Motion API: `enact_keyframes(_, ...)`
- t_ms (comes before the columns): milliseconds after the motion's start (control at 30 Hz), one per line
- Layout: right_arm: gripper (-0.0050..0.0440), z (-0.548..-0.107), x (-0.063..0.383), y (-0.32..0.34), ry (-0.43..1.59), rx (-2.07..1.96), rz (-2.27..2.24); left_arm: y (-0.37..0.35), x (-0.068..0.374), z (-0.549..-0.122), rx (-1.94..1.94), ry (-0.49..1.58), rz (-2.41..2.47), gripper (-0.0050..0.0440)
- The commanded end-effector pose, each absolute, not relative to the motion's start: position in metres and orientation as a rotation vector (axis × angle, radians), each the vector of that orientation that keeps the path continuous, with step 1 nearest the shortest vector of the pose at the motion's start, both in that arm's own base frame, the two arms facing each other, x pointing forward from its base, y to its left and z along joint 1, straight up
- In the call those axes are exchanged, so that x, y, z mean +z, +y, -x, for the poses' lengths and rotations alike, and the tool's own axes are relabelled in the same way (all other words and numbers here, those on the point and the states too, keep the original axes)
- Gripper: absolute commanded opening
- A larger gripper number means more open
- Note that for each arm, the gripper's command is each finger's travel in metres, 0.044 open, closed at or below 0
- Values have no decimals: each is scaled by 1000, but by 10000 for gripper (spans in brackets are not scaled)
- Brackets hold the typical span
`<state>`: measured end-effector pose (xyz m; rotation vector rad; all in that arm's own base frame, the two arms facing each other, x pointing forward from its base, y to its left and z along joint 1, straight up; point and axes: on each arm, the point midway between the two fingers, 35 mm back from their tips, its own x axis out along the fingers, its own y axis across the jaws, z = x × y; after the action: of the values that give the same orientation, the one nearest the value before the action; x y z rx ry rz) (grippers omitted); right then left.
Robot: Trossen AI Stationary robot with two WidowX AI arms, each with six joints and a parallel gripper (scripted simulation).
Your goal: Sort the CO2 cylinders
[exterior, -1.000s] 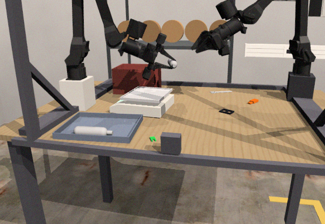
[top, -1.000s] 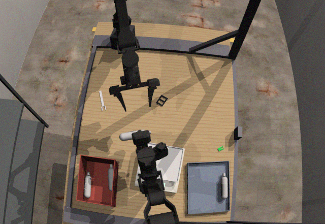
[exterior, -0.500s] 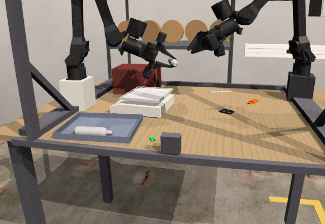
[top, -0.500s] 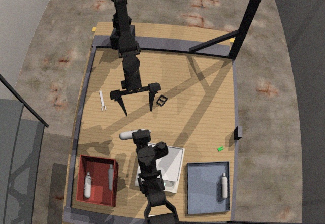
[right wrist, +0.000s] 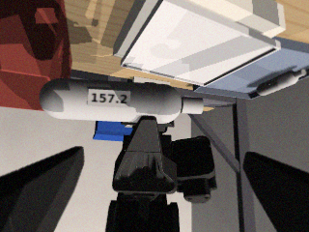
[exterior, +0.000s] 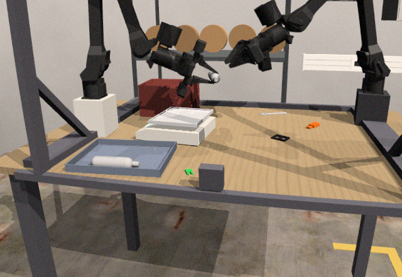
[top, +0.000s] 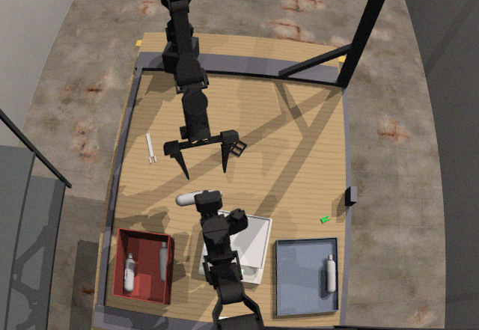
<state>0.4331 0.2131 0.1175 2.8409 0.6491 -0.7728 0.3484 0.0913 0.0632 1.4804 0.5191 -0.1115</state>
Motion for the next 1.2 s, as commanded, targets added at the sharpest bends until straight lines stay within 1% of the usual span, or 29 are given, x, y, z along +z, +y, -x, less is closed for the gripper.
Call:
enact_keyframes(0, 440, -437, 126, 215, 652, -747, -2856, 92, 71, -352, -92, 500, -1488, -50)
enact_keyframes(133, 440, -435, 129, 214, 652, -739, -2859, 92, 71, -352, -92, 500, -1488, -50)
enact_keyframes(167, 440, -437, 132, 214, 651, -732, -2860, 92, 78, -355, -75, 489, -1490, -50)
enact_keyframes(300, 440, -433, 150, 204, 616, -680, -2777, 91, 78, -355, -73, 542, -1431, -50)
enact_keyframes(467, 440, -421, 171, 189, 547, -613, -2518, 88, 83, -357, -48, 648, -1294, -50)
enact_keyframes(533, 440, -421, 171, 189, 547, -613, -2518, 88, 83, -357, -48, 648, -1294, -50)
enact_keyframes(767, 440, -403, 201, 162, 440, -521, -2137, 86, 88, -363, -16, 791, -1089, -50)
enact_keyframes(1033, 440, -382, 218, 134, 343, -441, -1714, 86, 90, -372, 8, 934, -851, -50)
enact_keyframes(1100, 440, -382, 218, 134, 343, -441, -1714, 86, 90, -372, 8, 934, -851, -50)
enact_keyframes(1167, 440, -378, 225, 127, 317, -413, -1623, 86, 84, -367, -6, 1008, -783, -50)
